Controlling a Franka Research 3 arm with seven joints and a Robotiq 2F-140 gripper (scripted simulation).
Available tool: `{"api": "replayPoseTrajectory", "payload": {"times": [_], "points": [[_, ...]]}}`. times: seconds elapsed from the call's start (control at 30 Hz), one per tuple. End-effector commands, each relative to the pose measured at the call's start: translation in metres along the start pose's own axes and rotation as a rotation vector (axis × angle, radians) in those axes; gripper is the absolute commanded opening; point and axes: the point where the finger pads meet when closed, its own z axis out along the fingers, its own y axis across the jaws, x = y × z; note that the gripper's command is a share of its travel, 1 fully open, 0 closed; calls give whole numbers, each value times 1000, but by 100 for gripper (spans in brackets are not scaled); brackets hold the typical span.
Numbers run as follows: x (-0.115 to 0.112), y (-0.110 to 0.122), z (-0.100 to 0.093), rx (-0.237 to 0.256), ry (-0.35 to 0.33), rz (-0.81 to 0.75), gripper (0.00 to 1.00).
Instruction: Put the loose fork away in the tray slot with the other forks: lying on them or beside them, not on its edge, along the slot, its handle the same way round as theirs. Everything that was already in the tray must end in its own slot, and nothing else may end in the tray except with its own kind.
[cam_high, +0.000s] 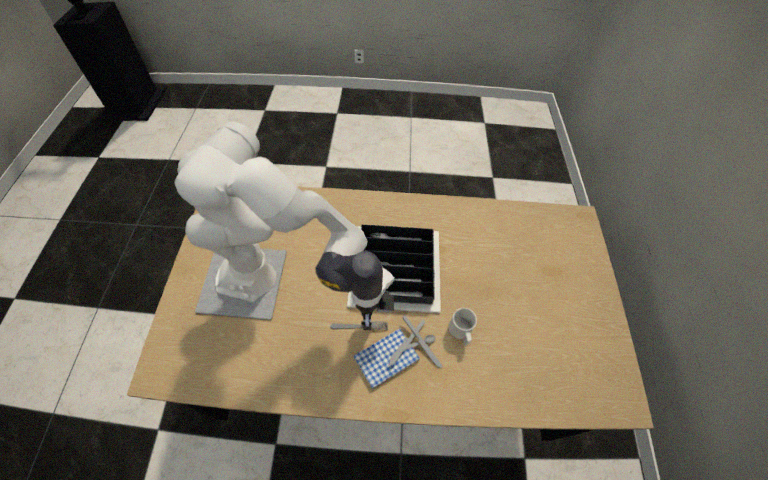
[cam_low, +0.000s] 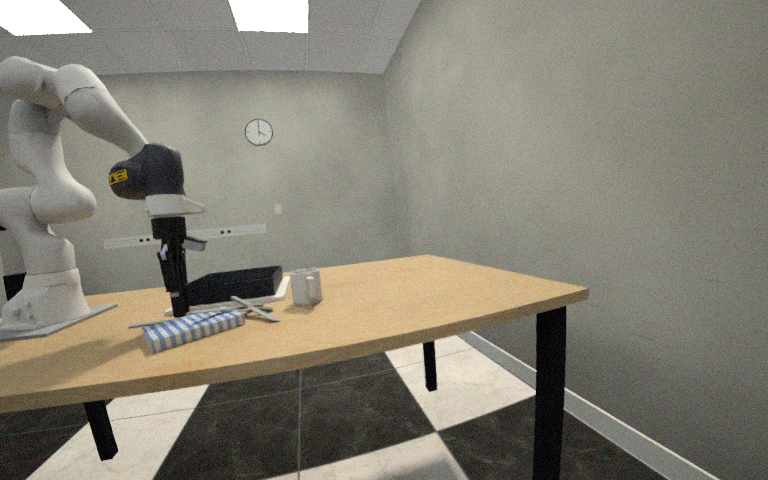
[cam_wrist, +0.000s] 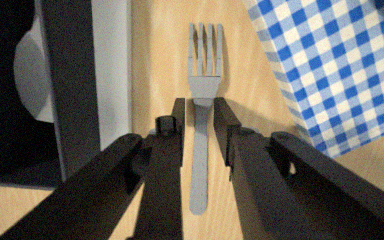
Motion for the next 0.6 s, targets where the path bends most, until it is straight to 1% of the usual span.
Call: {"api": "replayPoseTrajectory", "payload": {"times": [0.0,0.27,0.57], "points": [[1,2,4,-7,3,29,25],[1,2,9,-7,3,29,25],[1,2,10,-7,3,29,25]]}}
